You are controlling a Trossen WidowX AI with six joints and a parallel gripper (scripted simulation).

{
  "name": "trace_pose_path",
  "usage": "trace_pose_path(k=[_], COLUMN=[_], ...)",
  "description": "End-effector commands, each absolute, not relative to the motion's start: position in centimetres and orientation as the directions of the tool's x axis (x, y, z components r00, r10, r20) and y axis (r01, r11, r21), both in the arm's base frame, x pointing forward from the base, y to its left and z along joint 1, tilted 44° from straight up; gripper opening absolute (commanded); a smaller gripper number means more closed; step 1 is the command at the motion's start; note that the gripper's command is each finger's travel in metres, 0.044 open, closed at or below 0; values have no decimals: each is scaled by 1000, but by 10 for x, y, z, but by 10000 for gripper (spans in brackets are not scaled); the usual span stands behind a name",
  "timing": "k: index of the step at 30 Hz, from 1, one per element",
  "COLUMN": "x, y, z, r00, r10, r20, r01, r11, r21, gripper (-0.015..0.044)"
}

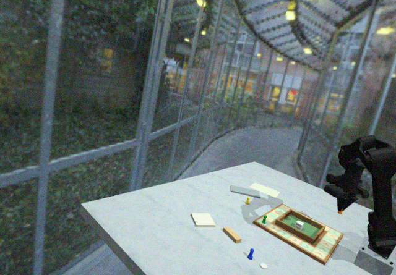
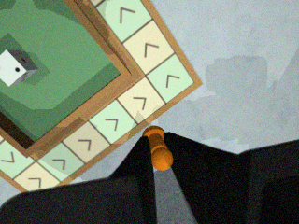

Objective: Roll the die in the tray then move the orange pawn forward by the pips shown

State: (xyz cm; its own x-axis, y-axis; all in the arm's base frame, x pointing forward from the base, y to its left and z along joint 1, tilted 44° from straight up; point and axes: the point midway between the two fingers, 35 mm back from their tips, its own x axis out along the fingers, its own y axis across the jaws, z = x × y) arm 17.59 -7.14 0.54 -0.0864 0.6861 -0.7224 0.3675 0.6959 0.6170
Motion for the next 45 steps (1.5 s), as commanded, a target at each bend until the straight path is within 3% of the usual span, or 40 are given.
trace_pose_path(k=[1, 22, 45], x=[175, 219, 216], y=[-83, -58, -27], z=[21, -63, -96], r00=[-86, -82, -82], r10=[683, 683, 684], r20=[-725, -726, -724], r01=[360, 357, 356], r11=[700, 700, 699], r21=[616, 619, 620], gripper=[0, 0, 0])
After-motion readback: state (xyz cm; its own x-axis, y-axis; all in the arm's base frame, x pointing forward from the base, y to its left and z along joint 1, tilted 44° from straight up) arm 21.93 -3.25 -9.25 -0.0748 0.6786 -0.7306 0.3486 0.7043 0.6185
